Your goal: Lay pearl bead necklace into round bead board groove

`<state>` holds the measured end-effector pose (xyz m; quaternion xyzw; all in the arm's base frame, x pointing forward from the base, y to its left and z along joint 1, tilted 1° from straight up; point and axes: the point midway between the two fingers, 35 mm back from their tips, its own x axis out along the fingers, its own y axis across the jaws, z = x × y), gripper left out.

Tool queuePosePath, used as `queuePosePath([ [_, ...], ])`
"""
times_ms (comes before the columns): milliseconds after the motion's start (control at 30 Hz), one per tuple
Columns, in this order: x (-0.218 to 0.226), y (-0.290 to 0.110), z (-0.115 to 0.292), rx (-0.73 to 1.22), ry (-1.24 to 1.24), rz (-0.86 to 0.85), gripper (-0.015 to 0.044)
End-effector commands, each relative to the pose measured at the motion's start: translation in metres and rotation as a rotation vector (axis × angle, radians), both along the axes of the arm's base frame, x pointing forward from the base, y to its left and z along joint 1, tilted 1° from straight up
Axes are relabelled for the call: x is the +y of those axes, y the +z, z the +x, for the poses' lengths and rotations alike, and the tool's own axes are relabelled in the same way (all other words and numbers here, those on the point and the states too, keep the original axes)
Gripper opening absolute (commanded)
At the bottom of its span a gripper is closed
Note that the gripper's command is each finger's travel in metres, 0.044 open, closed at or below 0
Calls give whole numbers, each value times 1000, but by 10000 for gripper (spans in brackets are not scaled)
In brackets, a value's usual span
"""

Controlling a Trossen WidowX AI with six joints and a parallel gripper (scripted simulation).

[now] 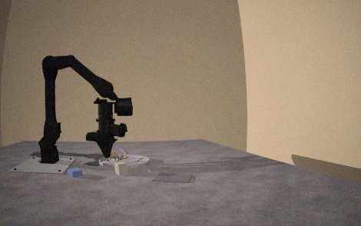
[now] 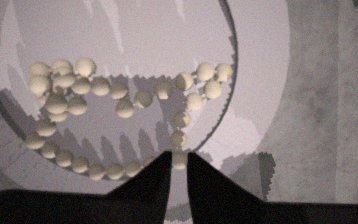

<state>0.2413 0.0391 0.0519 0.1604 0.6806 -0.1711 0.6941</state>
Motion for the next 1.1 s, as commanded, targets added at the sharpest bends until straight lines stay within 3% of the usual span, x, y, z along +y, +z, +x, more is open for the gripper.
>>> queuePosePath([
  [0,-1,-3,0,-4,3,0,0],
  [133,-1,-7,0,-4,3,0,0],
  [700,0,-2,0,-4,0,1,440],
  [1067,0,2,0,-5,3,0,440],
])
